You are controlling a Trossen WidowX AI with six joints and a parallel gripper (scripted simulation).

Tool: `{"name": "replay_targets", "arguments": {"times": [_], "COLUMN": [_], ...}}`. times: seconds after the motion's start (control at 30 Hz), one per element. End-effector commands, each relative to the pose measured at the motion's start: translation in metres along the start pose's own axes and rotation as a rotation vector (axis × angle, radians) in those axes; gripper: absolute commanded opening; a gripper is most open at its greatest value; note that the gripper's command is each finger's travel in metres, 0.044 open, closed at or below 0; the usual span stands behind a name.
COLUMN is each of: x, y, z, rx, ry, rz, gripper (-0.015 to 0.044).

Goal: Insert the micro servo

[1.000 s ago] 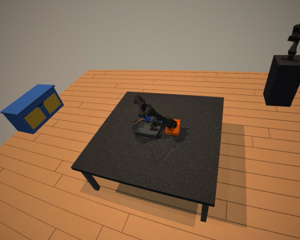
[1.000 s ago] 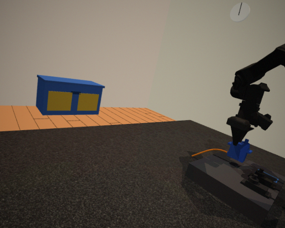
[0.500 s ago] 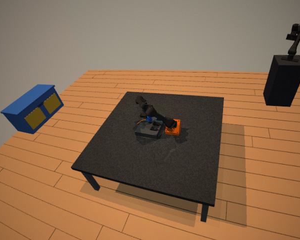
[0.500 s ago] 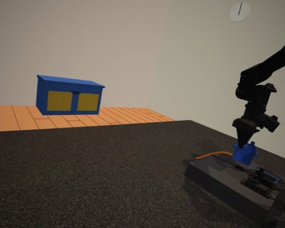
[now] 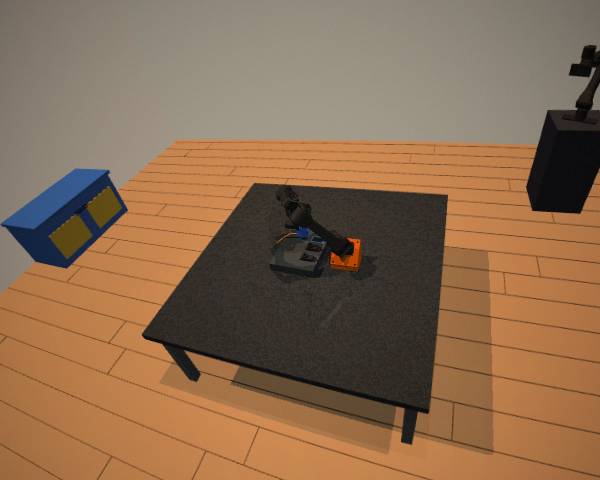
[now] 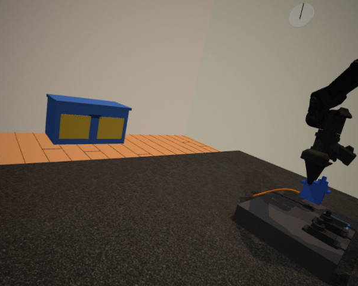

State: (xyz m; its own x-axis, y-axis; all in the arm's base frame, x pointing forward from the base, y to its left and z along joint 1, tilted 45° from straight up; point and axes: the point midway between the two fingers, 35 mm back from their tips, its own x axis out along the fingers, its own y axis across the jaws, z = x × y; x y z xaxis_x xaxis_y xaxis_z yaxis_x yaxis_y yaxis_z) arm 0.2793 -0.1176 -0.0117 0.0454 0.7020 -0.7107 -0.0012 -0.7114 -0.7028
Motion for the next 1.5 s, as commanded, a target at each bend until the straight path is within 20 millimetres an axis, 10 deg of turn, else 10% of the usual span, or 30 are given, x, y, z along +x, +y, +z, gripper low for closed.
{"name": "replay_targets", "arguments": {"times": [0.0, 1.47], "x": [-0.0032, -0.0033], "y": [0.0099, 0.0099], "z": [-0.0007, -0.0008], "rx": [-0.010, -1.443], "ry": [0.006, -0.002], "rz": [0.009, 0.012], "gripper": [0.0000, 0.0000]}}
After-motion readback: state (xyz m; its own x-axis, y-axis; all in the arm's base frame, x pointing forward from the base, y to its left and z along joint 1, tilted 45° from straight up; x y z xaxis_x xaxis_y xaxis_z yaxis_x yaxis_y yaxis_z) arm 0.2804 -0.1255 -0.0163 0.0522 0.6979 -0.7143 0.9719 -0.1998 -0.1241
